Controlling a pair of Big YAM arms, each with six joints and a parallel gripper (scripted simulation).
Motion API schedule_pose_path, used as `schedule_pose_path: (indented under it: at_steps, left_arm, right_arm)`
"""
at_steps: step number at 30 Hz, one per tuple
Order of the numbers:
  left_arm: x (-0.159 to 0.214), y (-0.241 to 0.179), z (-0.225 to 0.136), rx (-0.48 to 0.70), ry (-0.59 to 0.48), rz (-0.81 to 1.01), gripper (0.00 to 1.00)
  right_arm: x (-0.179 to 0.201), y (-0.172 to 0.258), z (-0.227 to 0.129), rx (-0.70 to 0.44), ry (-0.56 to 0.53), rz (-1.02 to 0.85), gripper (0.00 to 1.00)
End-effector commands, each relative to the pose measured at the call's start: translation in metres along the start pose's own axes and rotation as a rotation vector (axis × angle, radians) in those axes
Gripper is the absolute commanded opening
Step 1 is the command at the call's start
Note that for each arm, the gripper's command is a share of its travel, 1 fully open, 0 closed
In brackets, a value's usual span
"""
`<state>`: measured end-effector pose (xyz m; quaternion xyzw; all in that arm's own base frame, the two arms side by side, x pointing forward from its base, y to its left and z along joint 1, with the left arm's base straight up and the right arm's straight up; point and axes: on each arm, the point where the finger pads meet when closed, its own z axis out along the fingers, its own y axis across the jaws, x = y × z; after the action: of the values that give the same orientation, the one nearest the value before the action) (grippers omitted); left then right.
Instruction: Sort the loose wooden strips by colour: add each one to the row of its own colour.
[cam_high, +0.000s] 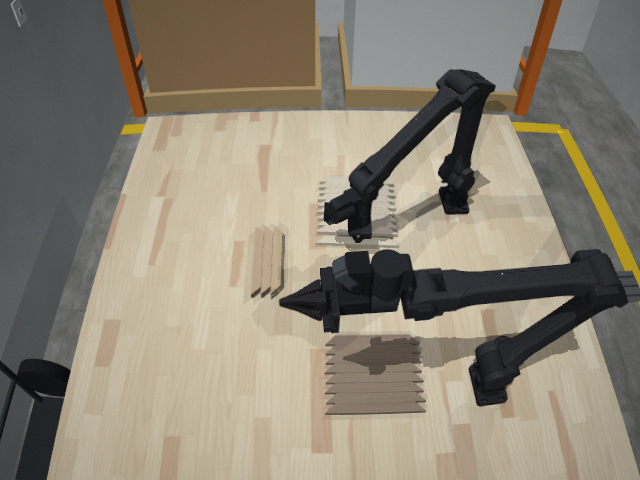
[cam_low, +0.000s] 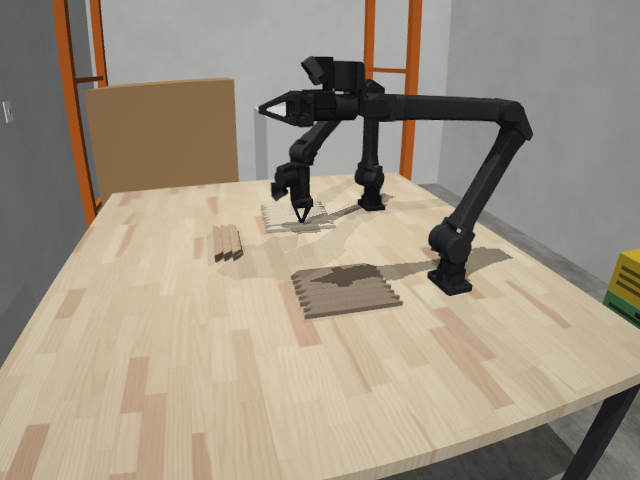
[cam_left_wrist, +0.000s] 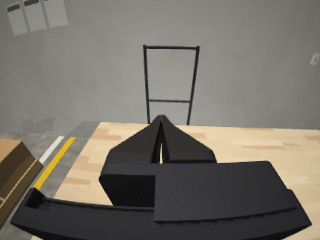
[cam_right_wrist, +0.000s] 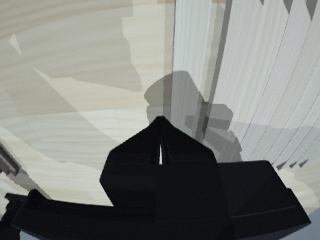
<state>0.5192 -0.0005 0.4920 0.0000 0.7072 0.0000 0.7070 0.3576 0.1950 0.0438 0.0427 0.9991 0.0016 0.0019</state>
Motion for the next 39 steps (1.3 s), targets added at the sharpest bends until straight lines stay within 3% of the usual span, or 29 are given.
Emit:
schedule_pose_path:
  at_steps: [1, 8, 19, 26, 39]
  left_arm:
    - [-0.045, -0.007, 0.001, 0.017, -0.066, 0.007, 0.01]
    - [-0.047, -0.007, 0.001, 0.017, -0.069, 0.007, 0.01]
    - [-0.047, -0.007, 0.001, 0.016, -0.069, 0.007, 0.01]
    - [-0.048, -0.007, 0.001, 0.016, -0.069, 0.007, 0.01]
    - [-0.048, -0.007, 0.001, 0.016, -0.07, 0.007, 0.01]
  right_arm:
    - [-0.02, 0.018, -0.007, -0.021, -0.039, 0.023, 0.01]
    - [0.0, 0.01, 0.005, 0.006, 0.005, -0.023, 0.01]
    - [-0.001, 0.012, 0.034, 0.0, 0.0, -0.025, 0.01]
    - [-0.011, 0.001, 0.021, -0.02, -0.032, 0.001, 0.01]
    - [-0.007, -0.01, 0.03, -0.004, -0.009, -0.002, 0.01]
